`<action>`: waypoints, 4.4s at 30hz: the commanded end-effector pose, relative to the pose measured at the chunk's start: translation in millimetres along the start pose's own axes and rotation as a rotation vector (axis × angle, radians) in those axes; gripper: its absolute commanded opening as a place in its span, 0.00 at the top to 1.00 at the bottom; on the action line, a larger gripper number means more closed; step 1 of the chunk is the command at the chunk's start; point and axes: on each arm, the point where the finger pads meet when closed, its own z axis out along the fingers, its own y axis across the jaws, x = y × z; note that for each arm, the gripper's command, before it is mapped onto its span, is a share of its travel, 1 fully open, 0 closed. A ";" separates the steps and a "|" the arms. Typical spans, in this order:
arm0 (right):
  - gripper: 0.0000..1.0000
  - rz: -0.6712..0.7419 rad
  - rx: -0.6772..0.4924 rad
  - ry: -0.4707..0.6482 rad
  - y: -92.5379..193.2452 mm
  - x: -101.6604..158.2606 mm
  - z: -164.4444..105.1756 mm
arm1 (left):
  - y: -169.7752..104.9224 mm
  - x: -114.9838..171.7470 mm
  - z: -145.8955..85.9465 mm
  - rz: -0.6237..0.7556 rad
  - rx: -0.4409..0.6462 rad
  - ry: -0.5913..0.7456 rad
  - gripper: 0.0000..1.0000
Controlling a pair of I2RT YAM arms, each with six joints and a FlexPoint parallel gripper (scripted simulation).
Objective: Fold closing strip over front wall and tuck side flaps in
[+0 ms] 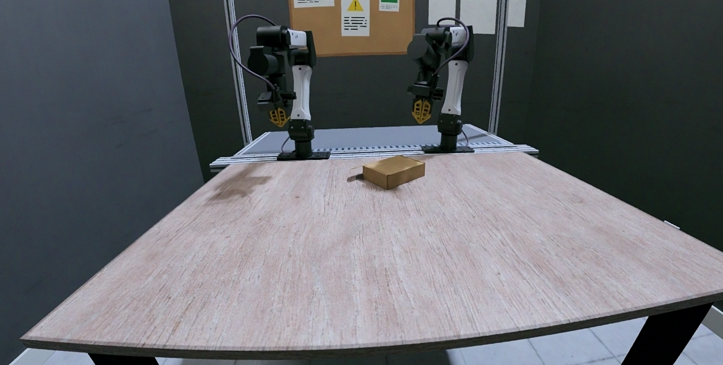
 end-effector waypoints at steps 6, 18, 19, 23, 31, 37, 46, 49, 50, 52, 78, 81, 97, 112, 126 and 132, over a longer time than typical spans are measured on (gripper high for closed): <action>1.00 -0.004 -0.001 -0.008 -0.5 0.6 -2.4 | -0.6 -0.5 -2.6 -0.241 -0.073 0.053 1.00; 1.00 -0.004 -0.001 -0.008 -0.5 0.6 -2.4 | -0.8 0.2 -1.8 -0.504 -0.141 0.122 1.00; 1.00 -0.004 -0.001 -0.008 -0.5 0.6 -2.4 | -0.7 0.2 -1.7 -0.530 -0.145 0.131 1.00; 1.00 -0.004 -0.001 -0.008 -0.5 0.6 -2.4 | 1.5 -0.4 -1.4 -0.634 -0.171 0.160 1.00; 1.00 -0.004 -0.001 -0.008 -0.5 0.6 -2.4 | 1.4 0.0 -1.0 -0.801 -0.226 0.214 1.00; 1.00 -0.004 -0.001 -0.008 -0.5 0.6 -2.4 | 0.5 0.7 -0.7 -0.899 -0.267 0.255 1.00; 1.00 -0.004 -0.001 -0.026 28.4 -19.3 -4.7 | 1.2 1.7 -2.7 -0.888 -0.259 0.239 1.00; 1.00 -0.004 0.000 -0.026 42.2 -25.4 -4.6 | 1.2 1.7 -2.7 -0.888 -0.259 0.239 1.00; 1.00 -0.004 0.001 -0.026 46.8 -27.4 -4.5 | 1.2 1.7 -2.7 -0.888 -0.259 0.239 1.00; 1.00 -0.004 0.002 -0.026 56.0 -31.4 -4.5 | 1.2 1.7 -2.7 -0.888 -0.259 0.239 1.00; 1.00 -0.004 0.008 0.000 156.8 -69.5 -2.6 | 1.2 1.7 -2.7 -0.888 -0.259 0.239 1.00; 1.00 -0.037 0.005 0.002 163.8 -72.0 -2.4 | 1.2 1.7 -2.7 -0.888 -0.259 0.239 1.00; 1.00 -0.476 -0.001 -0.004 160.4 -72.0 -3.6 | 1.2 1.7 -2.7 -0.888 -0.259 0.239 1.00; 1.00 -0.611 -0.004 -0.011 161.9 -70.9 -3.7 | 8.6 23.1 9.6 -0.892 -0.245 0.233 1.00; 1.00 -0.611 -0.004 -0.011 161.9 -70.9 -3.7 | 28.6 74.6 46.0 -0.893 -0.248 0.235 1.00; 1.00 -0.611 -0.004 -0.011 161.9 -70.9 -3.7 | 35.9 93.6 59.3 -0.893 -0.249 0.236 1.00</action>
